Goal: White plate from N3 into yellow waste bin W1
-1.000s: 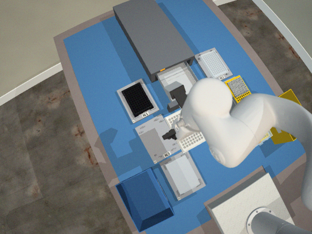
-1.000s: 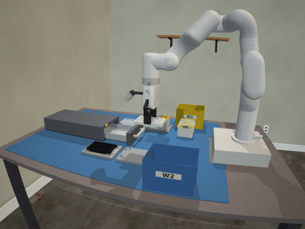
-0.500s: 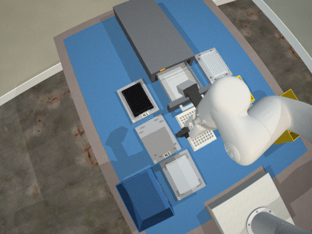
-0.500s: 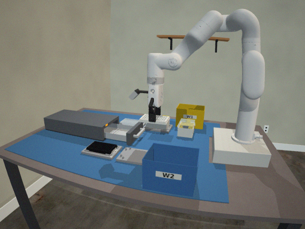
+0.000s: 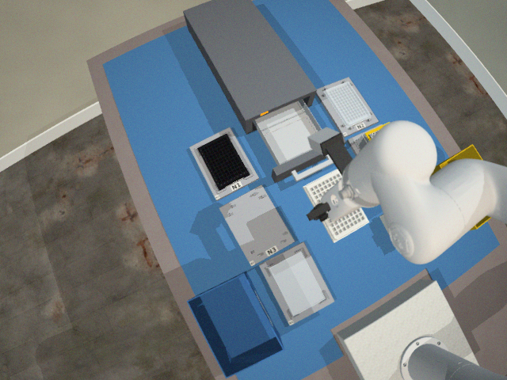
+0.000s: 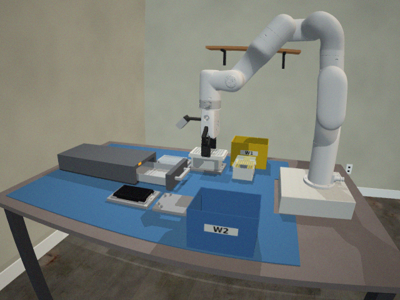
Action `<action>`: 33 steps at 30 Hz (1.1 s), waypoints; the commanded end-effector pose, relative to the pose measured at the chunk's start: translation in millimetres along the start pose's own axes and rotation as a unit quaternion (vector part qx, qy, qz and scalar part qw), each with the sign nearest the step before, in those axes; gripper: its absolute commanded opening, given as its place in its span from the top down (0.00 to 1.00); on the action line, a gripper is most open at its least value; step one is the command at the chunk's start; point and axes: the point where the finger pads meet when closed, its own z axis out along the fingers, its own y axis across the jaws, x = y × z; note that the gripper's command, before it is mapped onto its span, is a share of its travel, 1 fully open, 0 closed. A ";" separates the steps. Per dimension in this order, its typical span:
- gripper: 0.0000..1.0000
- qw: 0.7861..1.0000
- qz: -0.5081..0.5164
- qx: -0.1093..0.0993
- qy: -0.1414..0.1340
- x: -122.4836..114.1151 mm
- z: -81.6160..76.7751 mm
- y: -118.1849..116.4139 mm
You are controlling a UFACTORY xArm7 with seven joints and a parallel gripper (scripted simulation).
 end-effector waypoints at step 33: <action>1.00 1.000 -0.001 0.000 0.002 -25.9 -1.5 76.5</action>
